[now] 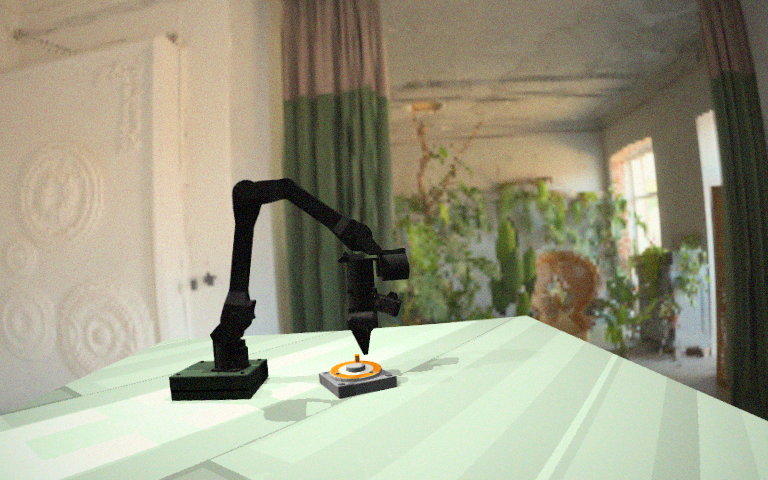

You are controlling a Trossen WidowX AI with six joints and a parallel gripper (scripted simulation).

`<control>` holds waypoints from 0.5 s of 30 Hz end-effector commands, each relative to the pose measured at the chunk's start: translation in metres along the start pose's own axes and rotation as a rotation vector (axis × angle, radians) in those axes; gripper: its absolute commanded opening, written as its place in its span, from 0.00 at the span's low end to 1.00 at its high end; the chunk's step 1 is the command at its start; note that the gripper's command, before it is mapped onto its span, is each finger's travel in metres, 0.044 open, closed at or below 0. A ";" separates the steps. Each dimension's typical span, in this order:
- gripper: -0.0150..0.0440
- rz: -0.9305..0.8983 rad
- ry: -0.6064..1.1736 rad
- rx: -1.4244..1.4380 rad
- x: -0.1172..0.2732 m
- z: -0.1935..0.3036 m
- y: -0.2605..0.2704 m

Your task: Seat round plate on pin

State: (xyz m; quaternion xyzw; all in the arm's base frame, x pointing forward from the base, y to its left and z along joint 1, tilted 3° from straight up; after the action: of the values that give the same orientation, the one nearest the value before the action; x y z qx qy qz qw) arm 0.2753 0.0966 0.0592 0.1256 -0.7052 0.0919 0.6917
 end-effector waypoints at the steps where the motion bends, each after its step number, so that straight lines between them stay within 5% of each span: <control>1: 0.25 -0.006 -0.002 0.002 -0.007 0.001 0.001; 15: 0.25 -0.006 -0.001 0.002 -0.007 0.015 0.007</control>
State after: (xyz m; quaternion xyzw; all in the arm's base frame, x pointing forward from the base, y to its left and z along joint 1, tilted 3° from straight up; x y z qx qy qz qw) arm 0.2651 0.0982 0.0534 0.1279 -0.7069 0.0929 0.6894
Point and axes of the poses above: the point midway between the two fingers, 35 mm back from their tips, its own x axis back along the fingers, its own y axis across the jaws, z = x × y, the point moved 1 cm from there along x, back along the fingers, and after that the axes turned 6 degrees about x, right-handed, at the moved point
